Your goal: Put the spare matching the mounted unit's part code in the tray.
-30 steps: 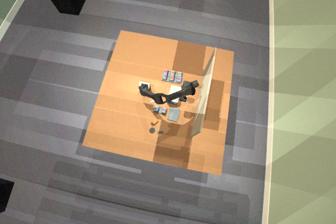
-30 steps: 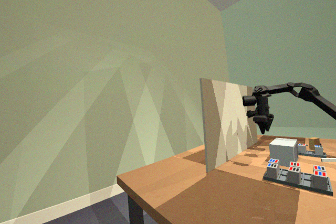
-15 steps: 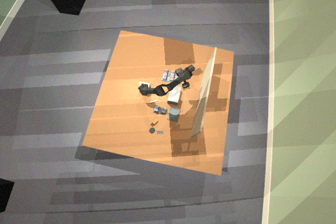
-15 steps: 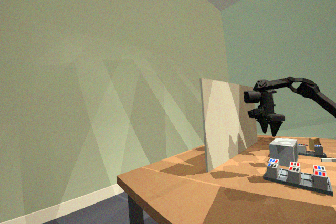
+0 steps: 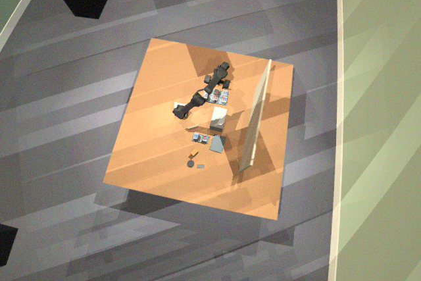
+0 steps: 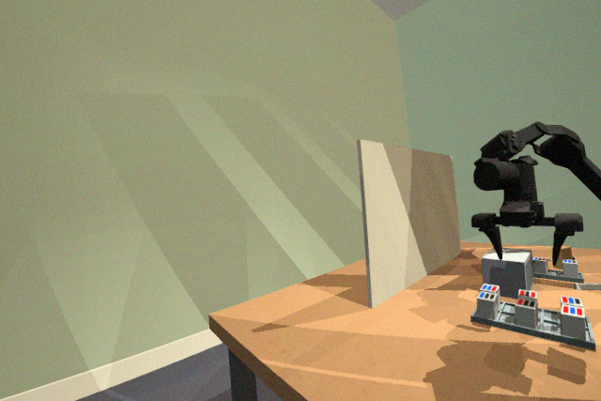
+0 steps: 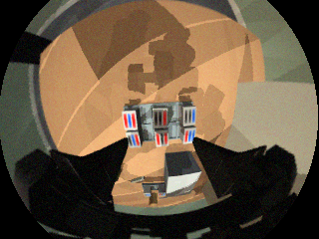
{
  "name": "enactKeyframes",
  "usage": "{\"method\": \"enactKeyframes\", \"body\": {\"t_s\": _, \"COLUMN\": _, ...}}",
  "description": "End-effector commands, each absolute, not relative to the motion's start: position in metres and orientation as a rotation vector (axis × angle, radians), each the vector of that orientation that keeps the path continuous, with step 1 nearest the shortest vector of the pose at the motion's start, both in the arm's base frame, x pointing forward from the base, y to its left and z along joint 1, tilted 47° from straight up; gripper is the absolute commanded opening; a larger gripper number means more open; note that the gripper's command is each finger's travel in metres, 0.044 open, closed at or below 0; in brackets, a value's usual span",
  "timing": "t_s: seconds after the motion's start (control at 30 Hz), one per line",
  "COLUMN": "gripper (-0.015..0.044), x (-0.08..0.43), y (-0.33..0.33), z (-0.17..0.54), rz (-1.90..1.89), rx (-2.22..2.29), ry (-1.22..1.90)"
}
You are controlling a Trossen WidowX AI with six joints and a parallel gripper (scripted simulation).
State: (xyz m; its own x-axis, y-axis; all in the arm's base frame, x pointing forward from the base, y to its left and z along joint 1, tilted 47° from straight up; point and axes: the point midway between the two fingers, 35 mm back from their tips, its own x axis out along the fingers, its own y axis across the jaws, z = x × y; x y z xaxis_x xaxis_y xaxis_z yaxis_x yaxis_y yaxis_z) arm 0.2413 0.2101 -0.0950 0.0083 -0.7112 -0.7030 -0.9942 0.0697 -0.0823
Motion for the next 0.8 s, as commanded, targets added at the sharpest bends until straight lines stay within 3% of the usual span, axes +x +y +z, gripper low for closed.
{"method": "enactKeyframes", "body": {"t_s": 0.0, "gripper": 0.0440, "x": 0.239, "y": 0.211, "z": -0.097, "rz": 0.650, "rx": -1.709, "ry": 1.763}}
{"method": "enactKeyframes", "body": {"t_s": 0.2, "gripper": 0.0300, "x": 0.244, "y": 0.184, "z": -0.125, "rz": 0.648, "rx": -1.710, "ry": 1.763}}
{"method": "enactKeyframes", "body": {"t_s": 0.77, "gripper": 0.0300, "x": 0.247, "y": 0.178, "z": -0.134, "rz": 0.648, "rx": -1.710, "ry": 1.762}}
